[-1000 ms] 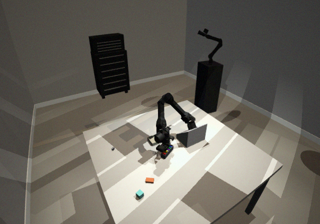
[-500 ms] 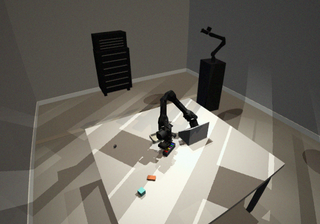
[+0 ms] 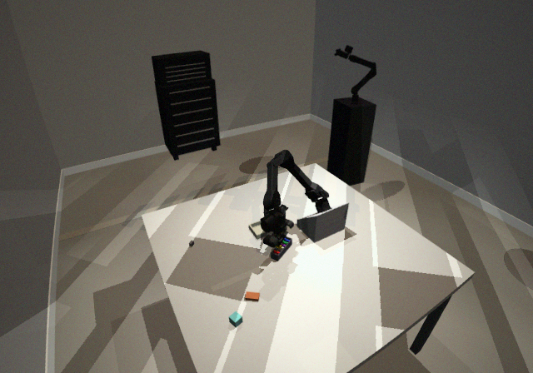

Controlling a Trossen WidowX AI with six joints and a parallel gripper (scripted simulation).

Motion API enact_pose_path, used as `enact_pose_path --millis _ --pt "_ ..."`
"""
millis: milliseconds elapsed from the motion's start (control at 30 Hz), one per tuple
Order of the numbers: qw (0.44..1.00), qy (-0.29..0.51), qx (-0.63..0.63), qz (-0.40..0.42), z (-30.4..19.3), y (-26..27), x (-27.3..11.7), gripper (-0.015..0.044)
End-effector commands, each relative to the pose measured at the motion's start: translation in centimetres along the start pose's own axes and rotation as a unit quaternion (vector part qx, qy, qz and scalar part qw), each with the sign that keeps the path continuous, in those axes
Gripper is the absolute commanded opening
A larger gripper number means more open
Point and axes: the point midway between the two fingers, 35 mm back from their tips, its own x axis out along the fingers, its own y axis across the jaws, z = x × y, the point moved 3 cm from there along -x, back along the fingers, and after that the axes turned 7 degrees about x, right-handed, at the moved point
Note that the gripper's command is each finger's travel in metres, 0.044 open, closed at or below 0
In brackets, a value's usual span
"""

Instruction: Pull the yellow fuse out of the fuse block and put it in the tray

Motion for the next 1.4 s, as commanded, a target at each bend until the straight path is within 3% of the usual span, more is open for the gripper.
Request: enact_pose_path --millis 0,900,1367 --pt "1.0 0.002 0.003 0.0 0.0 0.0 -0.3 0.0" --pt "1.0 0.002 0.003 0.0 0.1 0.0 -3.0 0.0" --pt "1.0 0.012 0.002 0.004 8.9 -2.8 -3.0 0.0"
